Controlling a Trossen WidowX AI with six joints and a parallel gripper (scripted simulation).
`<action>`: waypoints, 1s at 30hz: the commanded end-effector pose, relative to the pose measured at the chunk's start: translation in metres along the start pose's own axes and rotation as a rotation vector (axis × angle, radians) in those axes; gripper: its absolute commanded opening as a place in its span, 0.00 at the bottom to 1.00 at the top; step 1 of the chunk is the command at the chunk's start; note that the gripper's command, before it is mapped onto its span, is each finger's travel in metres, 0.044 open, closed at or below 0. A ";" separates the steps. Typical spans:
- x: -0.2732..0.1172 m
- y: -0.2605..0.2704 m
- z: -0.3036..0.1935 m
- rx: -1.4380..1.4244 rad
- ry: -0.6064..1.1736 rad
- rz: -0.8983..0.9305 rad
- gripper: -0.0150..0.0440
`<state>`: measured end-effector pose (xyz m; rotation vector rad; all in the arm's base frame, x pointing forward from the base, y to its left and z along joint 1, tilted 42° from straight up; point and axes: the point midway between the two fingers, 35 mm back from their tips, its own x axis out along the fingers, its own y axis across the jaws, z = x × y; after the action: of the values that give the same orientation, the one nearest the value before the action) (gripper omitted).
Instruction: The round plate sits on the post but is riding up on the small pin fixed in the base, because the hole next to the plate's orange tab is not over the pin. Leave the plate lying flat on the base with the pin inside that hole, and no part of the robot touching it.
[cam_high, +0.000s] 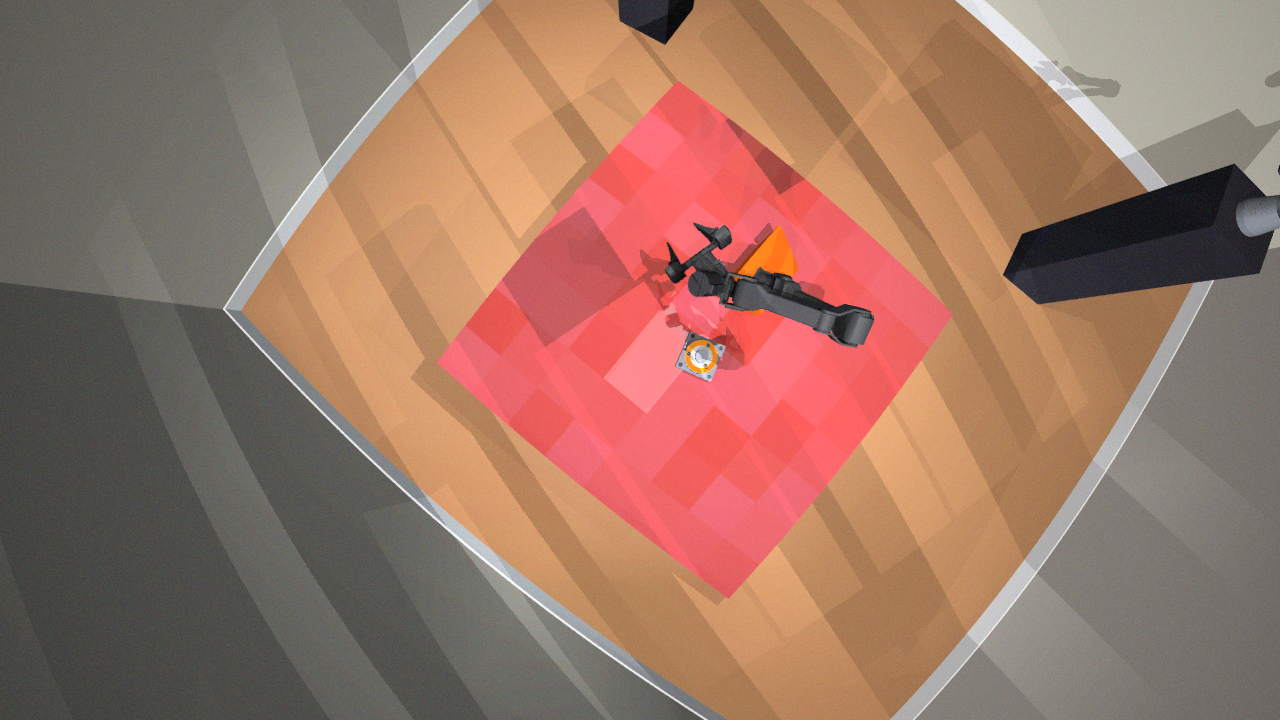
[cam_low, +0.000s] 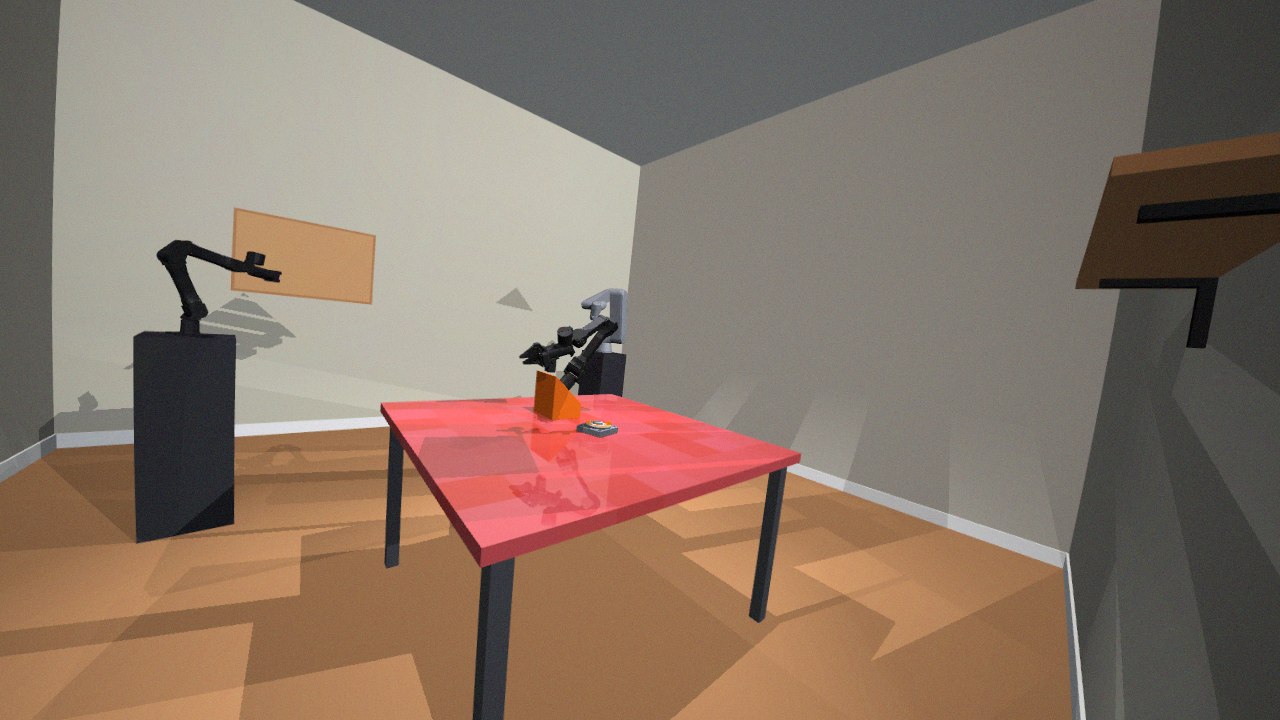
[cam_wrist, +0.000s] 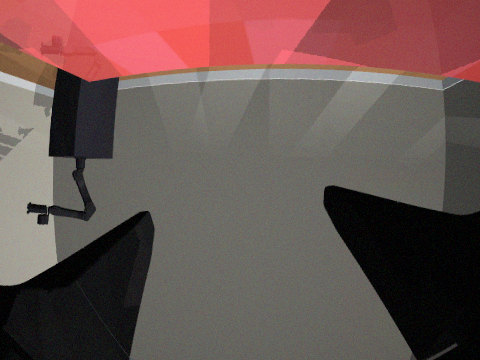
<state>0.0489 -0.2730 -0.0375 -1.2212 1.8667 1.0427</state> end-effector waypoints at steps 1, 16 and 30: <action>-0.001 -0.002 0.001 0.010 -0.005 -0.008 0.89; -0.095 -0.121 0.095 0.634 -0.567 -0.232 0.25; -0.180 -0.146 0.175 0.982 -0.991 0.092 0.25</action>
<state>0.2327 -0.1404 -0.0235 -0.3835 1.3325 0.4772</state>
